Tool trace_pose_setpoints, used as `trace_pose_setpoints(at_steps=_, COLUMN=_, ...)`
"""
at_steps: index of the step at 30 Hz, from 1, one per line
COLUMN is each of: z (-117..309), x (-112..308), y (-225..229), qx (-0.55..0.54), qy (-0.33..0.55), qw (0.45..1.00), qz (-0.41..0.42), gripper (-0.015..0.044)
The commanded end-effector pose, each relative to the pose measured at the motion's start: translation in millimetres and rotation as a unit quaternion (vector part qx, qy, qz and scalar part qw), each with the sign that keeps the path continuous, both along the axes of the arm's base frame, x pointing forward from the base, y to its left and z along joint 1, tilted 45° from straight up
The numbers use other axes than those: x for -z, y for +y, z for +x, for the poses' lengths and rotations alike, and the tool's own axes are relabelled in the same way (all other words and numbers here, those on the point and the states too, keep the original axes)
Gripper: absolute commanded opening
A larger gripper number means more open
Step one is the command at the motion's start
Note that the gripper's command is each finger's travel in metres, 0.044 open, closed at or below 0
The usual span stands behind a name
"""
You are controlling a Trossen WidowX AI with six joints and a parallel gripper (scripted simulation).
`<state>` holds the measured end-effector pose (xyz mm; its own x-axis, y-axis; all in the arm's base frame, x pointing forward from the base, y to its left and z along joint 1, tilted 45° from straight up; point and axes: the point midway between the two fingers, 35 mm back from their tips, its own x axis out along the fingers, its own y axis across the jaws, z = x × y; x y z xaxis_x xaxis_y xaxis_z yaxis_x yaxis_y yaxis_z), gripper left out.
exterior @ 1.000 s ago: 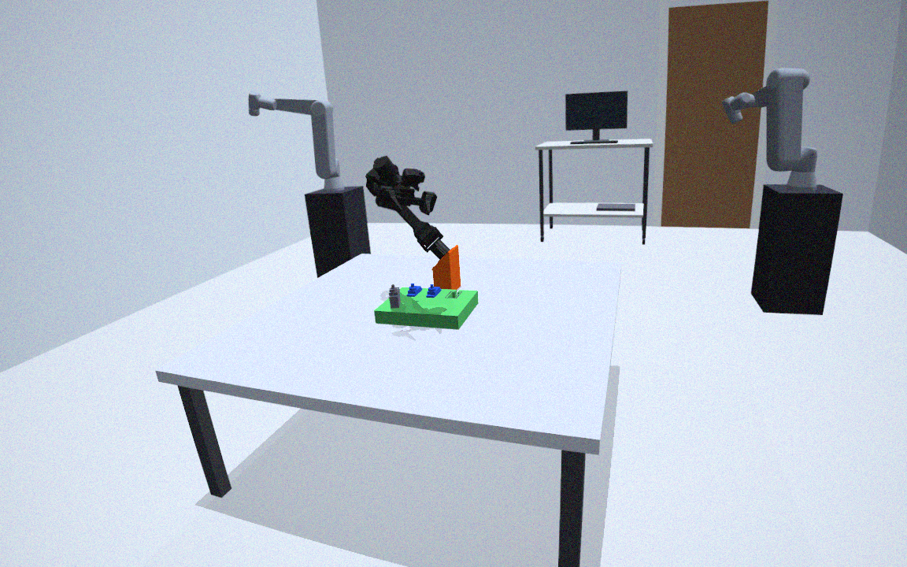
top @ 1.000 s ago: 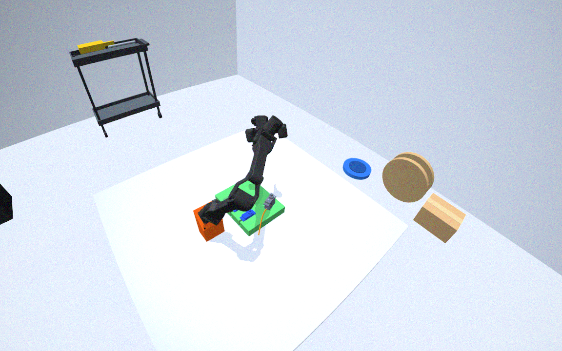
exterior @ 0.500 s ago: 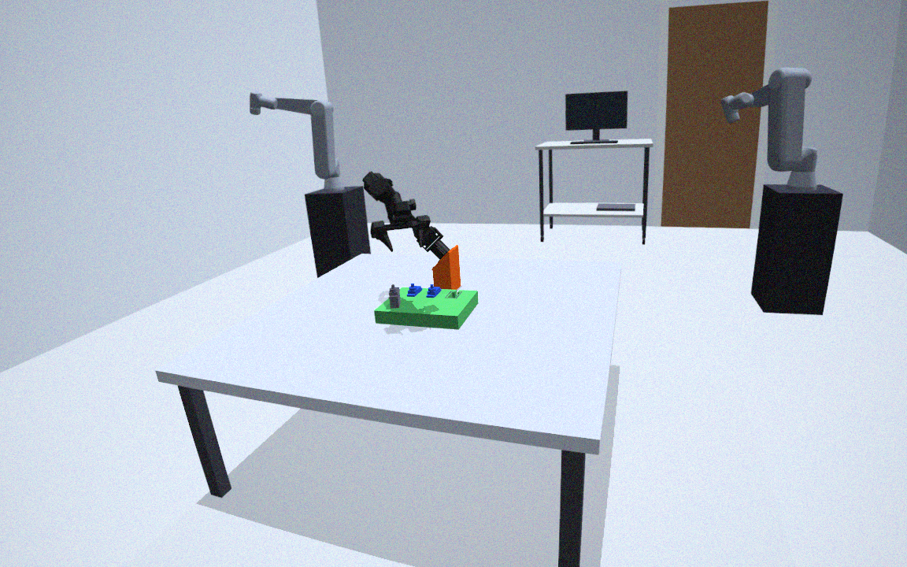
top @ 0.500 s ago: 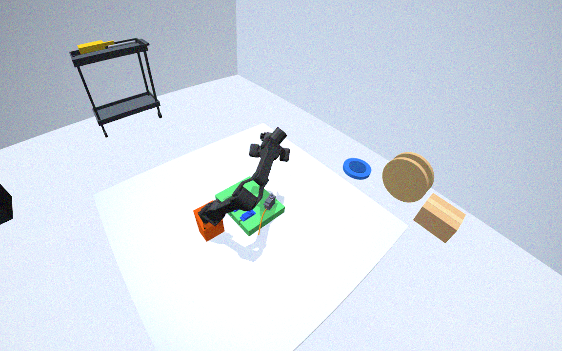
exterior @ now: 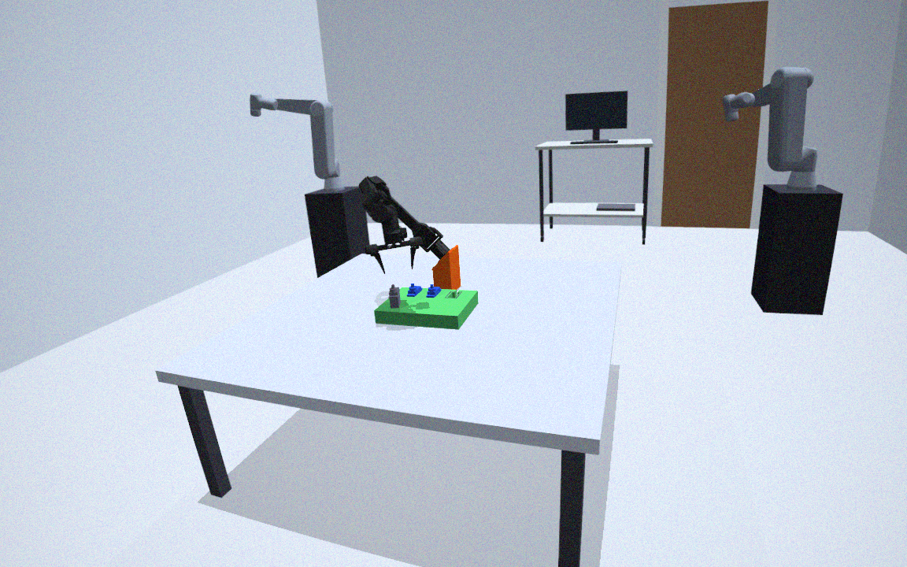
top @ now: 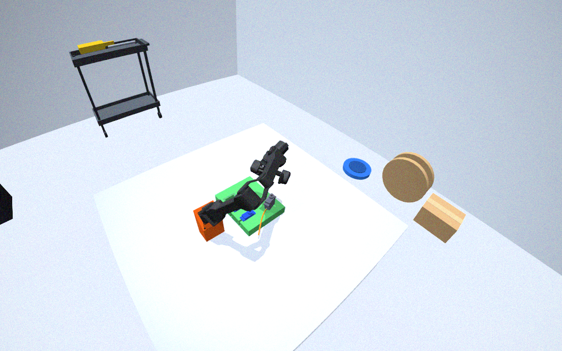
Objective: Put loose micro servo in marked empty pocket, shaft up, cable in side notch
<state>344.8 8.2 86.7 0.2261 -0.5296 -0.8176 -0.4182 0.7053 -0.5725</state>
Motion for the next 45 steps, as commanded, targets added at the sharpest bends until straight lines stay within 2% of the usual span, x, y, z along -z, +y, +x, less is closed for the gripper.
trace_pose_setpoints(at_steps=1, z=-18.7, x=3.1, y=-26.1, qx=0.062, qy=0.026, qw=0.997, qz=-0.037, gripper=0.044)
trace_pose_setpoints(at_steps=8, z=-43.3, x=1.0, y=-55.9, qx=0.135, qy=0.053, qw=0.985, qz=-0.09, gripper=0.044)
trace_pose_setpoints(at_steps=41, z=-45.2, x=34.0, y=-88.2, qx=0.137, qy=0.053, qw=0.985, qz=-0.092, gripper=0.044)
trace_pose_setpoints(at_steps=45, z=-45.2, x=34.0, y=-88.2, qx=0.137, qy=0.053, qw=0.985, qz=-0.092, gripper=0.0335)
